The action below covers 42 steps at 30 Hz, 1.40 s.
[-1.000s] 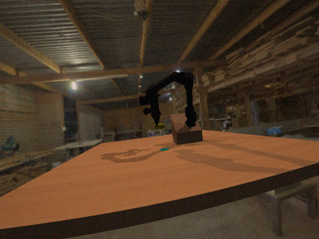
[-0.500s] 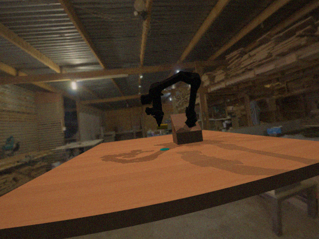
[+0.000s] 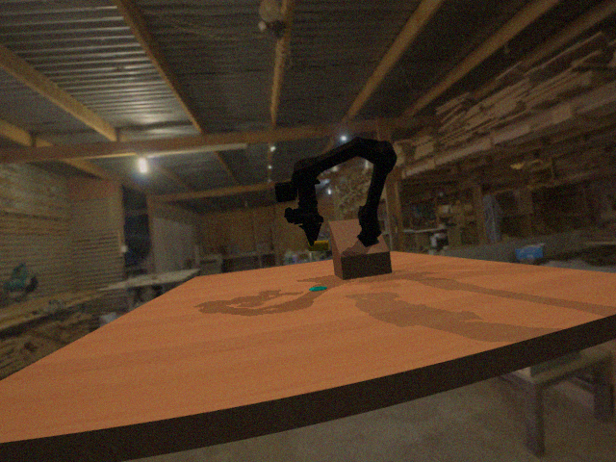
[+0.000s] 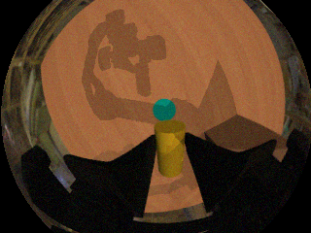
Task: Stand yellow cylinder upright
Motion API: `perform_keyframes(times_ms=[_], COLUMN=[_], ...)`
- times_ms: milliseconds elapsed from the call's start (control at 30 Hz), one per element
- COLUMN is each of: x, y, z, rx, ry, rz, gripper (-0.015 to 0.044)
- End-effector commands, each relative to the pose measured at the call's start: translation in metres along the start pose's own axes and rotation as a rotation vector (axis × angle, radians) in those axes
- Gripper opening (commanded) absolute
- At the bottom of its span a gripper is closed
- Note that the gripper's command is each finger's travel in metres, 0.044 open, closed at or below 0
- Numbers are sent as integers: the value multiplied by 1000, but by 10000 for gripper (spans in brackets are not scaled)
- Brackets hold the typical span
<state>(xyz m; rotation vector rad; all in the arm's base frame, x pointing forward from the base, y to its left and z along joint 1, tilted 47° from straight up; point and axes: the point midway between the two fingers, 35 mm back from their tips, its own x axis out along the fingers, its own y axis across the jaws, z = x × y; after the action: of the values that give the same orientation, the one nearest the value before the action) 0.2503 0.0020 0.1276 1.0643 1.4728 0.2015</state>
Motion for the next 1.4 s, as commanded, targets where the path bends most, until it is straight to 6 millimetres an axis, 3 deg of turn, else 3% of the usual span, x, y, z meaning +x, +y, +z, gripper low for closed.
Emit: perform_keyframes(times_ms=[0, 1367], x=[3, 28], y=[-2, -22], z=[-3, -15], rx=[1, -31], ry=[-1, -77], rz=[-27, -291], gripper=[105, 105])
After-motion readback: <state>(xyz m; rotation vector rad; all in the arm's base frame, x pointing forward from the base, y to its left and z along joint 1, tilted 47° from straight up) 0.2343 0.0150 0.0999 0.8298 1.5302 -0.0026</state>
